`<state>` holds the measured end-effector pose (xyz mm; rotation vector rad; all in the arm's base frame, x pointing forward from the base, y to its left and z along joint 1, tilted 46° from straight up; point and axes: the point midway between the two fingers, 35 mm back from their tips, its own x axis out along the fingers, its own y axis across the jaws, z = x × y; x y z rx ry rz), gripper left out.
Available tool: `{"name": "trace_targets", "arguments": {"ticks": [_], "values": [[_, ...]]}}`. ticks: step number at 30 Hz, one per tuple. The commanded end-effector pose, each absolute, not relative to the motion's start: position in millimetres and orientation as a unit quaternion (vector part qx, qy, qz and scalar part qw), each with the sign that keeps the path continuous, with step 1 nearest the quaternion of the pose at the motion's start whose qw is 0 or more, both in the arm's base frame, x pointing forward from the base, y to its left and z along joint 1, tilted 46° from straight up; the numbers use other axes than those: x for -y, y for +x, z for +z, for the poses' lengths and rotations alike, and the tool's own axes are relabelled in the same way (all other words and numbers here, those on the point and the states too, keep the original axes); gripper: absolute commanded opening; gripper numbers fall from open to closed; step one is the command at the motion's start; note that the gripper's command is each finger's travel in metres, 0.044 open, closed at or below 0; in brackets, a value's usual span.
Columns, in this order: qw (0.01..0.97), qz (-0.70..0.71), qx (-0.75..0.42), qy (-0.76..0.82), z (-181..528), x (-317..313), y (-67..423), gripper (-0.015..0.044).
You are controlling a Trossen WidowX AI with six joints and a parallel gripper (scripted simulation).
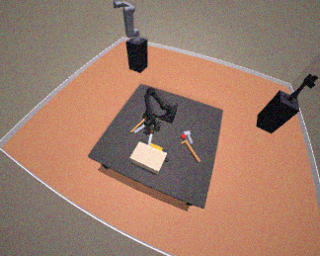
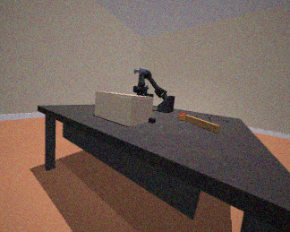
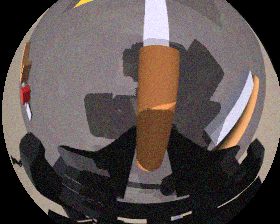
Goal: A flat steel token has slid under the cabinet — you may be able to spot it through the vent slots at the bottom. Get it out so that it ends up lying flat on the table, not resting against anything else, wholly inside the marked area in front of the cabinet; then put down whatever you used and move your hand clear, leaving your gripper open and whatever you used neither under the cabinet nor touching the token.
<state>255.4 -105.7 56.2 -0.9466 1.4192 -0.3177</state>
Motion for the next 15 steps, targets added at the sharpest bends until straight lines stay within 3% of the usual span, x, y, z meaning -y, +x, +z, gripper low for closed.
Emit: {"name": "trace_targets", "arguments": {"ticks": [1, 5, 9, 12, 15], "values": [[0.647, -0.14, -0.624, -0.416, 56.2, 105.6, 255.4, 0.0105], [0.647, -0.14, -0.624, -0.416, 56.2, 105.6, 255.4, 0.02], [0.647, -0.14, -0.624, -0.416, 56.2, 105.7, 255.4, 0.02], [0.647, -0.141, -0.622, -0.418, 56.2, 105.5, 255.4, 0.027], [0.647, -0.141, -0.622, -0.418, 55.5, 105.6, 256.0, 0.027]]}}
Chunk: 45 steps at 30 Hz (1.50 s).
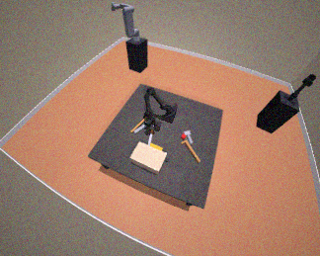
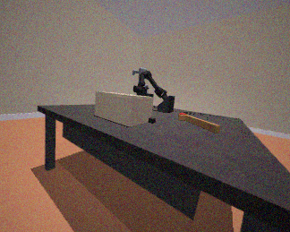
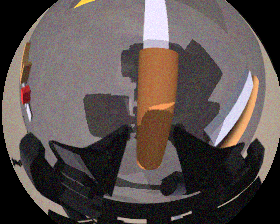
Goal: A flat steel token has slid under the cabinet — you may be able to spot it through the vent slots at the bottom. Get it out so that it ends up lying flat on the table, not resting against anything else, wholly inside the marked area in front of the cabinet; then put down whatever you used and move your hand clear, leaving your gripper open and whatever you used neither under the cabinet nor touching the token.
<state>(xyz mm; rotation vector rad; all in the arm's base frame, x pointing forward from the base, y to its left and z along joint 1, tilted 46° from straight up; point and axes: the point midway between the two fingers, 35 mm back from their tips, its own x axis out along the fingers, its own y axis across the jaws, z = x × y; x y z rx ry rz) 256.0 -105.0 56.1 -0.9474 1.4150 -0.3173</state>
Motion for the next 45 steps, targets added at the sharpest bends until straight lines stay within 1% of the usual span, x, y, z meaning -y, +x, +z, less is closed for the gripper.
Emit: {"name": "trace_targets", "arguments": {"ticks": [1, 14, 19, 27, 30, 31, 45], "values": [[0.647, -0.142, -0.622, -0.418, 56, 106, 256, 0.027], [0.646, -0.141, -0.622, -0.419, 53, 110, 254, 0.027], [0.649, -0.142, -0.62, -0.417, 55, 107, 257, 0.0139], [0.649, -0.142, -0.62, -0.417, 55, 107, 257, 0.0085], [0.649, -0.142, -0.62, -0.417, 55, 107, 257, 0.0006], [0.649, -0.142, -0.62, -0.417, 55, 107, 257, 0.0], [0.65, -0.144, -0.62, -0.415, 55, 104, 267, 0.0]]}}
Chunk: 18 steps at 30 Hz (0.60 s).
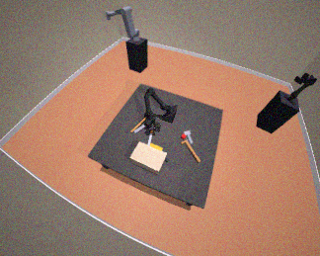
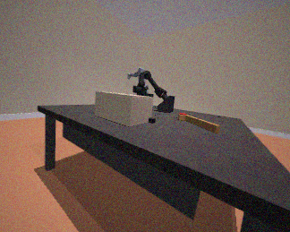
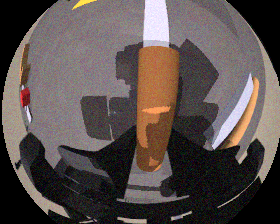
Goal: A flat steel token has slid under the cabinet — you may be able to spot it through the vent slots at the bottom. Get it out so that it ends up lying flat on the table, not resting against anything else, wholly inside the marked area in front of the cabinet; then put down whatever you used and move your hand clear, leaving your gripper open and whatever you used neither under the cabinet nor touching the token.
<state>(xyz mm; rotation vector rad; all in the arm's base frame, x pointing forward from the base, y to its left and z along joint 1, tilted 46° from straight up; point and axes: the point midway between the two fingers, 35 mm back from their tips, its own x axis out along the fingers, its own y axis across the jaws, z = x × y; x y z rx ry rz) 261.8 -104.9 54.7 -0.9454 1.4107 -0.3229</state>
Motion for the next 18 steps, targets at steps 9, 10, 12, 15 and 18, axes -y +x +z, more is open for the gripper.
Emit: {"name": "trace_targets", "arguments": {"ticks": [9, 10, 12, 15, 18], "values": [[0.65, -0.146, -0.62, -0.413, 54, 100, 277, 0.0], [0.651, -0.146, -0.62, -0.413, 54, 99, 278, 0.0], [0.651, -0.146, -0.62, -0.413, 54, 99, 280, 0.0], [0.651, -0.146, -0.62, -0.413, 53, 97, 284, 0.0], [0.651, -0.147, -0.62, -0.412, 53, 96, 287, 0.0]]}}
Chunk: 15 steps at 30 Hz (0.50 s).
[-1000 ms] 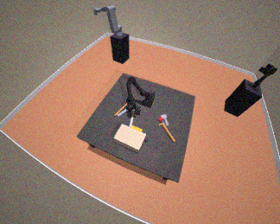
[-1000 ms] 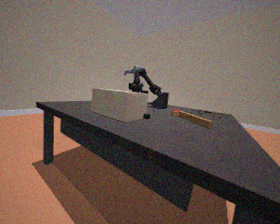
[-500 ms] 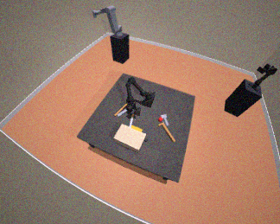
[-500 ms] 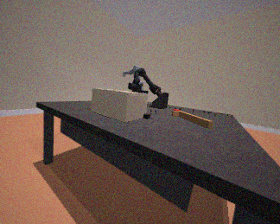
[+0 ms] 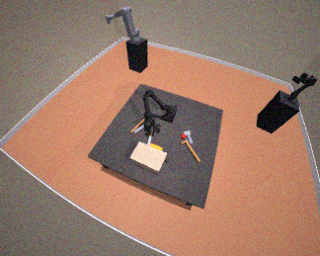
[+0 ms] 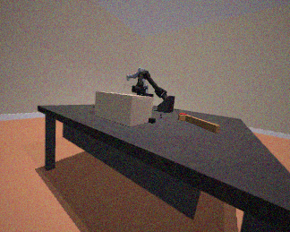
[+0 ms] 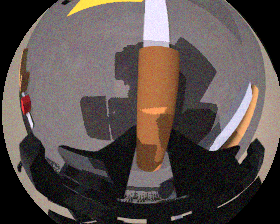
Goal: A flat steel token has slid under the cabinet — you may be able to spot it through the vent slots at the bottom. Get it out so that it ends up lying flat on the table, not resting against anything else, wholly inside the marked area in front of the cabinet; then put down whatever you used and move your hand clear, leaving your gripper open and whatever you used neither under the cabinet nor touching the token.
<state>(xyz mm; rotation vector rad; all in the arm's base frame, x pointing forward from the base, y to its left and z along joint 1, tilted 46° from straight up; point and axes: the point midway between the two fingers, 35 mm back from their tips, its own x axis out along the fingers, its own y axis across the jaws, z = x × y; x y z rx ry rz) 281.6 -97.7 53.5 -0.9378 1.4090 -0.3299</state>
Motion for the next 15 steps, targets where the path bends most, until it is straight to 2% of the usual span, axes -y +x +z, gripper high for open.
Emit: {"name": "trace_targets", "arguments": {"ticks": [1, 15], "values": [[0.651, -0.147, -0.62, -0.412, 53, 96, 288, 0.0], [0.651, -0.147, -0.62, -0.412, 52, 90, 305, 0.0]]}}
